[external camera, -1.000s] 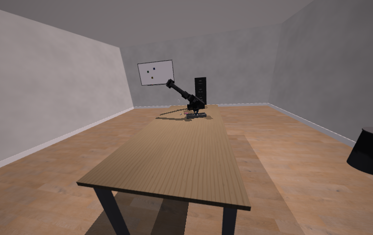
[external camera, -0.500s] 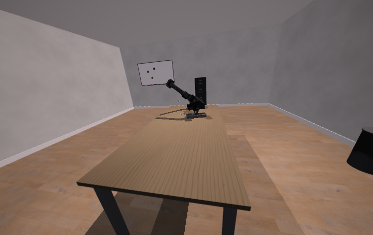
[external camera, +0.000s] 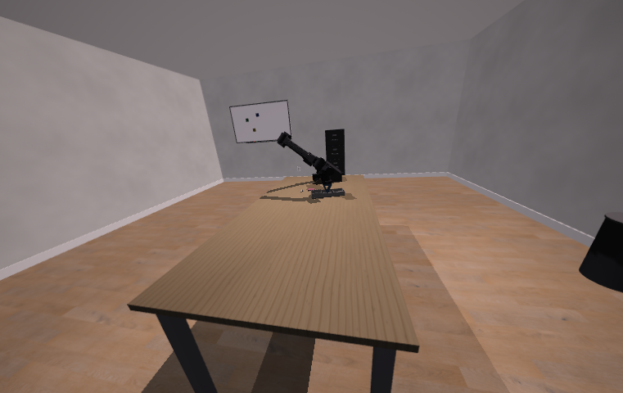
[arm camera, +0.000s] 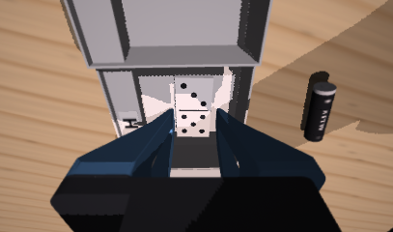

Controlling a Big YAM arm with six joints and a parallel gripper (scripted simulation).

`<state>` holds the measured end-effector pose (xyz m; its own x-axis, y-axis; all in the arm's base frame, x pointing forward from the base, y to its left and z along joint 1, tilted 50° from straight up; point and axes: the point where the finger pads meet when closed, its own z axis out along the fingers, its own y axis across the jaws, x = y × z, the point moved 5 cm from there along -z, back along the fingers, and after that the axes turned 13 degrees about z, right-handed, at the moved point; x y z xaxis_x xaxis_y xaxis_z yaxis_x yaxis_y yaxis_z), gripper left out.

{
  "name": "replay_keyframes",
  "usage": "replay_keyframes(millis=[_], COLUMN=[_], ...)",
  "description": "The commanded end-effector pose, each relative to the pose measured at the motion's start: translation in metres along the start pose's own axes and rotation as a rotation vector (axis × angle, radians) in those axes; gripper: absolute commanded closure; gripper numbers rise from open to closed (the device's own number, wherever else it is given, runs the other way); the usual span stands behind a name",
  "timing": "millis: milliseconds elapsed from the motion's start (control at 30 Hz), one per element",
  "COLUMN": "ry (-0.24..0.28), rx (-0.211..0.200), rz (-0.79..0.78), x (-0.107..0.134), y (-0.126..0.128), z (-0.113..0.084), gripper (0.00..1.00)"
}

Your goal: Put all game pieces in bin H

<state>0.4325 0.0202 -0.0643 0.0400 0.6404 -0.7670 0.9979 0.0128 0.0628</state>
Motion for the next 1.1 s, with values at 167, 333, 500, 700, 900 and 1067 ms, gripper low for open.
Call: replay_keyframes(millis=[167,333,500,700,900,1067], ry=[0.017,0.017,0.018,0.020,0.008,0.012], rx=[-0.056,-0.056,-0.057,-0.058,-0.016,-0.028], rz=[0.029,0.029,0.030,0.031,0.037,0.039], x=[0.001,0.001,0.000,0.000,-0.003,-0.002], y=[0.019,0.018,0.018,0.018,0.017,0.019], z=[-0.035,-0.041,-0.049,-0.066,-0.047,-0.051], gripper=[0.70,0.70,0.70,0.70,0.70,0.70])
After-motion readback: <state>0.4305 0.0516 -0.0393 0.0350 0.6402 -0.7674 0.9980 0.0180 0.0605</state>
